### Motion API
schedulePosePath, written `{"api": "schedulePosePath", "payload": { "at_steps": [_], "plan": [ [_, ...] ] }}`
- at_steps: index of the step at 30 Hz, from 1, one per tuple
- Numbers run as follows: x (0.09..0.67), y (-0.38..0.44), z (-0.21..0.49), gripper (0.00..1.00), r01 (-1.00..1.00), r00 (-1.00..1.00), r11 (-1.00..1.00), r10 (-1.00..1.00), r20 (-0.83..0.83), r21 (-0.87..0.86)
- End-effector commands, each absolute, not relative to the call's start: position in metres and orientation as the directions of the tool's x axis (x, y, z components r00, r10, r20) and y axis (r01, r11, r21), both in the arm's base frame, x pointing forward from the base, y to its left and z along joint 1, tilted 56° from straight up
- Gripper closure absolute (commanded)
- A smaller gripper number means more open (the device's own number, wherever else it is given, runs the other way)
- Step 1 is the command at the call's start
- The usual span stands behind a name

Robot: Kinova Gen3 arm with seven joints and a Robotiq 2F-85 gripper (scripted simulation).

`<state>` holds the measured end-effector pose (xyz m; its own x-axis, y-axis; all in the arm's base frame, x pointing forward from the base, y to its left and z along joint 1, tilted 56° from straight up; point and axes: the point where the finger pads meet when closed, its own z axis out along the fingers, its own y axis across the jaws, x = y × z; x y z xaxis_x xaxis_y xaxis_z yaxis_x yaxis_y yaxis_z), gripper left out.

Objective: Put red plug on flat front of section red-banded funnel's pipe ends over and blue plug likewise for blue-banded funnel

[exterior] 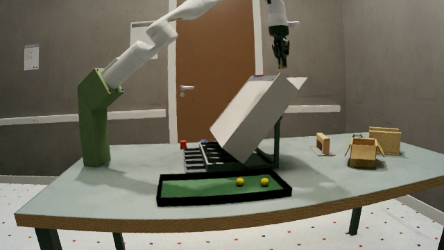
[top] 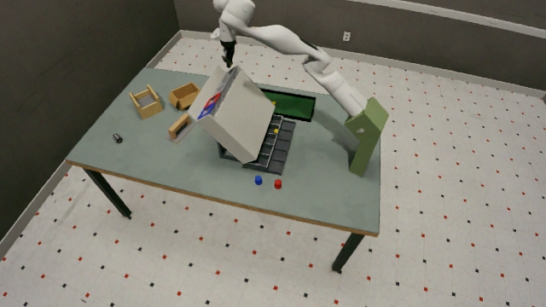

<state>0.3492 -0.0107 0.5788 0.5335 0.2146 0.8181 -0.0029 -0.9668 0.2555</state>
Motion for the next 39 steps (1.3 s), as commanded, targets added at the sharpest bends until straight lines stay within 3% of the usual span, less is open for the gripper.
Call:
{"api": "schedulePosePath", "payload": {
  "at_steps": [1, 30, 31, 39],
  "plan": [
    [0.357, -0.007, 0.587, 1.0, 0.005, 0.573, -0.971, 0.199, 0.795, 0.239],
    [0.383, -0.011, 0.57, 1.0, 0.005, 0.574, -0.971, 0.198, 0.794, 0.238],
    [0.382, -0.011, 0.57, 0.0, 0.006, 0.574, -0.971, 0.198, 0.794, 0.238],
    [0.382, -0.011, 0.57, 0.0, 0.006, 0.574, -0.971, 0.198, 0.794, 0.238]
  ]
}}
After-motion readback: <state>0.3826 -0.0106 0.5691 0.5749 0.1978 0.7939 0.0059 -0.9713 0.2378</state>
